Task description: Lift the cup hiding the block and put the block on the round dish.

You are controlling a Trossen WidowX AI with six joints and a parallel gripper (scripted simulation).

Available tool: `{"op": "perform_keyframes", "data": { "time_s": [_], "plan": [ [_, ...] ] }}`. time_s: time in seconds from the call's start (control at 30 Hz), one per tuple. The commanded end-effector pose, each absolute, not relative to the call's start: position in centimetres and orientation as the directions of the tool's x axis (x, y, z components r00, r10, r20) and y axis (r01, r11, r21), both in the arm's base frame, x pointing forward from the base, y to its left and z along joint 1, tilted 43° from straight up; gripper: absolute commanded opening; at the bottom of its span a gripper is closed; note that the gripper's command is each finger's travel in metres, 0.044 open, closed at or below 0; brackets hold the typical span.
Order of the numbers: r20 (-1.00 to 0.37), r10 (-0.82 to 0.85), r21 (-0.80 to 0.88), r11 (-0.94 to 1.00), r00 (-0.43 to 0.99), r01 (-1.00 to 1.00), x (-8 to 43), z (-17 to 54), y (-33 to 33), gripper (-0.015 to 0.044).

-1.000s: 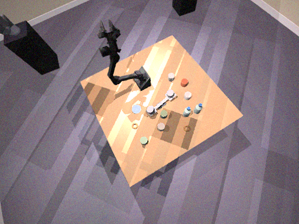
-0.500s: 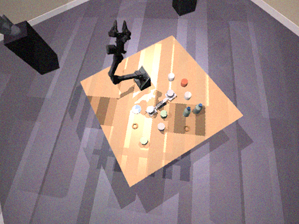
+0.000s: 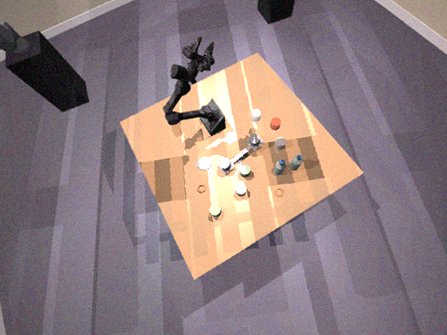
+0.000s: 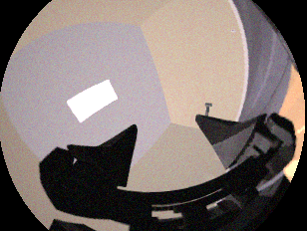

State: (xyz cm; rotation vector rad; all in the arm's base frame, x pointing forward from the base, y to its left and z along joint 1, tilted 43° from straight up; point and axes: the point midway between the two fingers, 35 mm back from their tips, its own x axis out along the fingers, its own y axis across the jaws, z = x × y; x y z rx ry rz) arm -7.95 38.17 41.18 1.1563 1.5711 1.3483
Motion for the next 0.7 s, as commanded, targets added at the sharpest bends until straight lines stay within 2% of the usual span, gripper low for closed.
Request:
{"op": "perform_keyframes", "data": {
  "time_s": [0.0,0.33,0.67],
  "plan": [
    [-0.067,0.971,0.991,0.091,-0.228,0.097,-6.2,38.6,38.9,0.0440],
    [-0.260,0.965,0.965,0.258,-0.027,-0.050,-1.7,32.5,39.2,0.0440],
    [-0.434,0.884,0.870,0.461,0.171,-0.176,2.8,26.7,37.9,0.0440]
  ]
}}
